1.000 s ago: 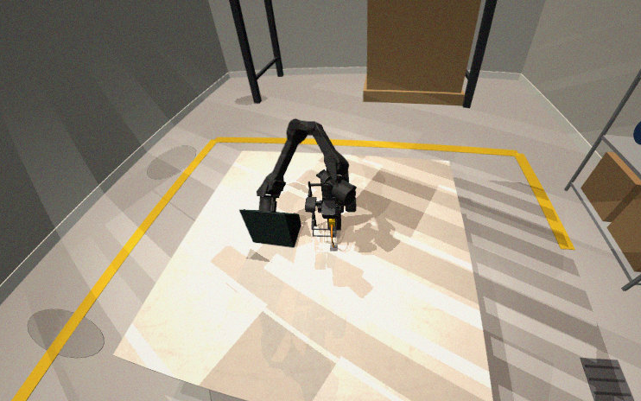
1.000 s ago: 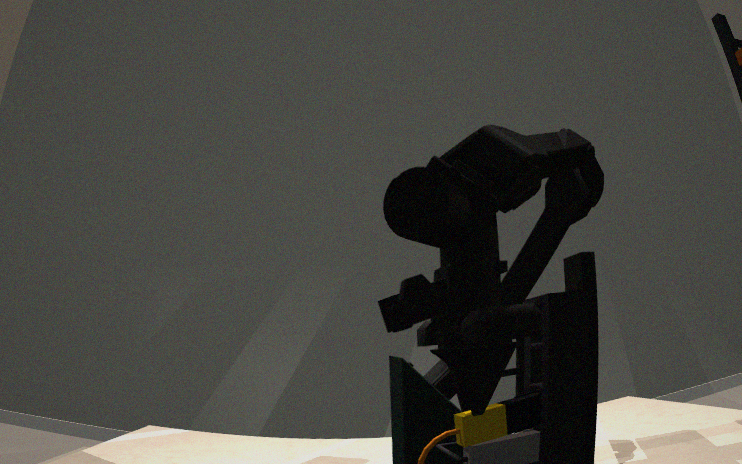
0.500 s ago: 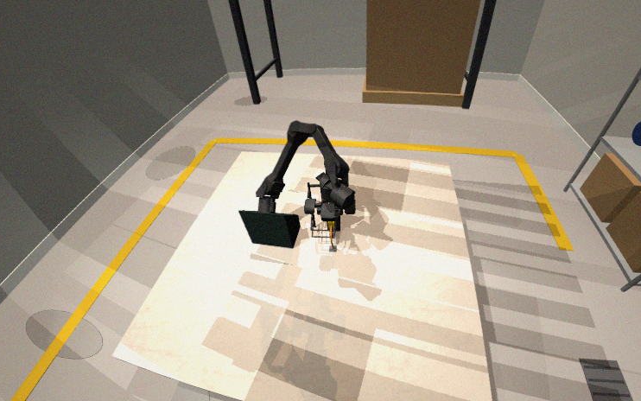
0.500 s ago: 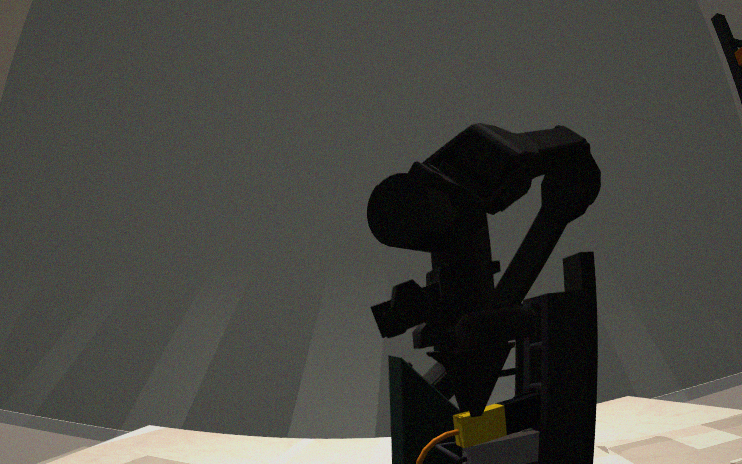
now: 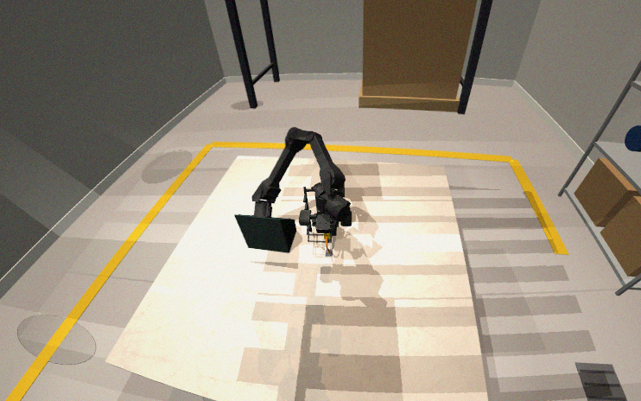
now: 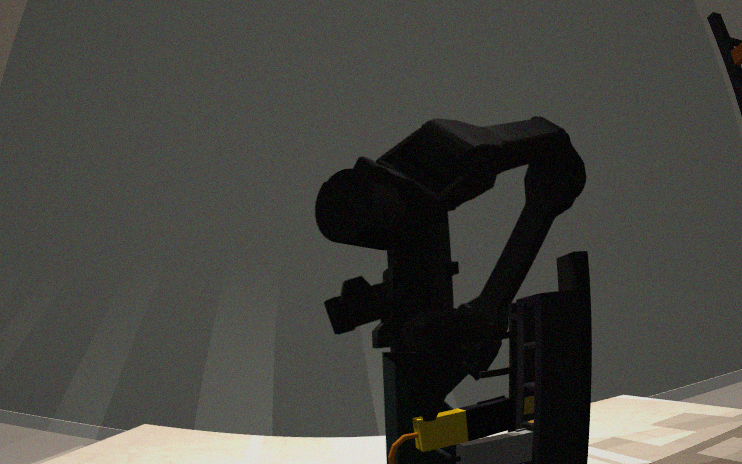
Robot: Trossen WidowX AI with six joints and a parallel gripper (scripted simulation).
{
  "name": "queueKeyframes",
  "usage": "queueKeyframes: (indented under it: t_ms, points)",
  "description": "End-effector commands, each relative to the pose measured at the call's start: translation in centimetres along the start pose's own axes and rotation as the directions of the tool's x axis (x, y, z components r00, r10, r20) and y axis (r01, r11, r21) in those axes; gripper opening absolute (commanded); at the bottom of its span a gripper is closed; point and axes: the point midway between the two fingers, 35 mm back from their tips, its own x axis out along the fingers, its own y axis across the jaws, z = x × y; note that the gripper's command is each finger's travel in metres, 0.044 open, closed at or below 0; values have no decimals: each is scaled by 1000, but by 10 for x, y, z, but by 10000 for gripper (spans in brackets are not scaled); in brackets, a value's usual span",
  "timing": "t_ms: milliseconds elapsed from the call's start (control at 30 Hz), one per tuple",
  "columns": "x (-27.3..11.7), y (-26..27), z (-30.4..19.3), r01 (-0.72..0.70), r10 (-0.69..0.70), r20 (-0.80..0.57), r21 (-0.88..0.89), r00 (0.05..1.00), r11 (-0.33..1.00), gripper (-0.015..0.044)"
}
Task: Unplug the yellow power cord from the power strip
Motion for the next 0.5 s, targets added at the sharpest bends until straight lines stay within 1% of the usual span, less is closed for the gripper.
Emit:
queueKeyframes:
  t_ms: [0, 267, 367, 400, 467]
  points:
    - [1, 2, -6, -3, 3, 3, -6, 1000, 1000, 131]
    - [1, 2, -6, -3, 3, 3, -6, 1000, 1000, 341]
    - [-2, 4, 6, -3, 3, 5, -6, 1000, 1000, 420]
    - [-3, 4, 14, -3, 3, 5, -6, 1000, 1000, 440]
    - [-8, 4, 33, -3, 3, 7, -7, 1000, 1000, 440]
